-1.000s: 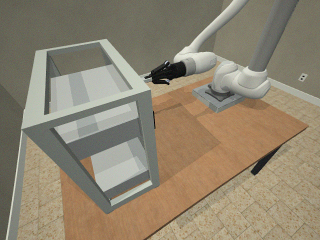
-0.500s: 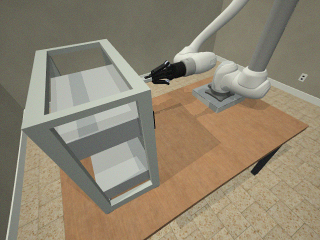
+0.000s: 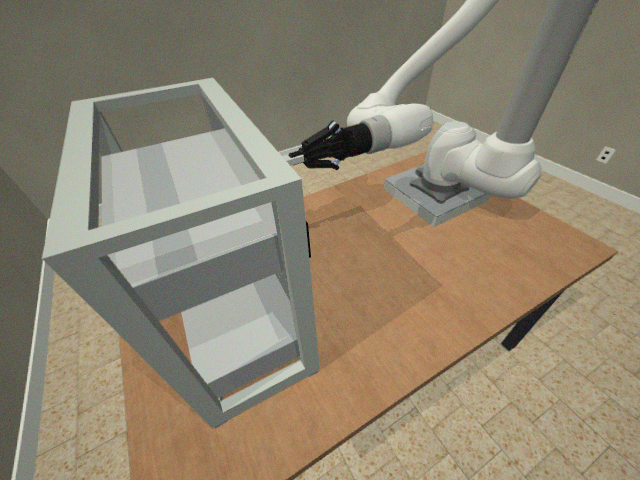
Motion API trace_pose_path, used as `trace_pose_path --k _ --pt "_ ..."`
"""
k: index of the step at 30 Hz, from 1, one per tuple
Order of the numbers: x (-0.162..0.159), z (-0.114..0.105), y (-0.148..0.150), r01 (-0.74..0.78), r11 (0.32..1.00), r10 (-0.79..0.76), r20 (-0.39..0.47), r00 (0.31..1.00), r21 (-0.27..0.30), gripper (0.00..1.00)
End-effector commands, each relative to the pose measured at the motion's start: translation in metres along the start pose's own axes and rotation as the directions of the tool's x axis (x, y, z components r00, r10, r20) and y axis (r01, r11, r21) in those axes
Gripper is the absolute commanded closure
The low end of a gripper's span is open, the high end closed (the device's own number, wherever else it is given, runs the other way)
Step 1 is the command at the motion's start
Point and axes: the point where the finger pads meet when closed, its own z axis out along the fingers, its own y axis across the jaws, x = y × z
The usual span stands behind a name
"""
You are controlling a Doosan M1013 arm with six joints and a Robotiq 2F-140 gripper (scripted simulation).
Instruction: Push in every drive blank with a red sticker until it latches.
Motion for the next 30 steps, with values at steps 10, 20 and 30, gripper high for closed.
trace_pose_path --k 10,20,30 --pt "-0.0016 0.0033 0.0005 -0.002 1.000 0.002 0.003 1.000 -0.003 1.00" --pt "-0.0011 0.0066 -0.0036 -0.002 1.000 0.002 0.003 1.000 -0.003 1.00" --pt "-0.0011 0.0066 -0.0036 -0.002 1.000 0.002 0.003 1.000 -0.003 1.00"
